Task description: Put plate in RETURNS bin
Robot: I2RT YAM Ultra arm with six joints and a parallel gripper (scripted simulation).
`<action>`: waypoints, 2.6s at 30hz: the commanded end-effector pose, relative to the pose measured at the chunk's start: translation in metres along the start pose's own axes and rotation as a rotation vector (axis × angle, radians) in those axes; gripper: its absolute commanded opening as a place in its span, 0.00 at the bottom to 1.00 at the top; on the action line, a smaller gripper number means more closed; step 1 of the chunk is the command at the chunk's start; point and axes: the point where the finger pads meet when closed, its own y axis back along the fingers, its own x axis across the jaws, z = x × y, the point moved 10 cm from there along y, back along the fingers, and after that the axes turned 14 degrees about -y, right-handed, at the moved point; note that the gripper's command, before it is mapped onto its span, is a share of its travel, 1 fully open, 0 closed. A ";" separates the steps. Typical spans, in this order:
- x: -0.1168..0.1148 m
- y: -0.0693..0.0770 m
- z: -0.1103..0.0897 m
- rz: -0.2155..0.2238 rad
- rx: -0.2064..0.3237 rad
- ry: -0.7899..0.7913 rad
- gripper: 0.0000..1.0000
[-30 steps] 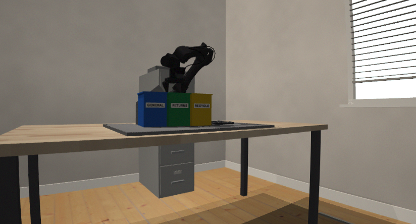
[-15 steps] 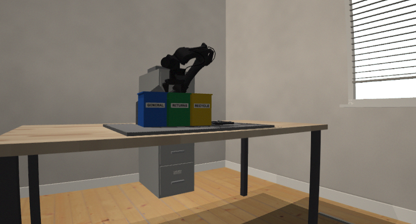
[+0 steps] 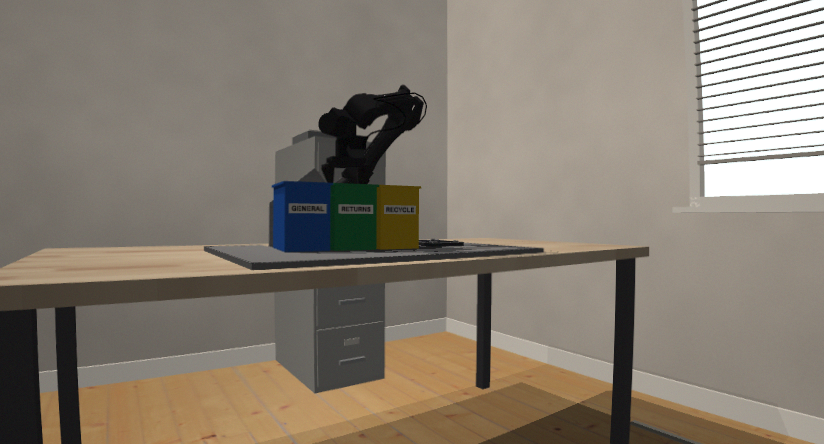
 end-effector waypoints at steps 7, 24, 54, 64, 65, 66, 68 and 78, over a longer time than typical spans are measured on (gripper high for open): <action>0.002 0.008 -0.003 -0.003 -0.042 0.004 0.00; -0.001 0.010 0.004 0.001 -0.037 -0.004 0.00; 0.002 0.013 0.004 -0.006 -0.046 0.008 0.99; 0.002 0.013 0.004 -0.006 -0.046 0.008 0.99; 0.002 0.013 0.004 -0.006 -0.046 0.008 0.99; 0.002 0.013 0.004 -0.006 -0.046 0.008 0.99; 0.002 0.013 0.004 -0.006 -0.046 0.008 0.99; 0.002 0.013 0.004 -0.006 -0.046 0.008 0.99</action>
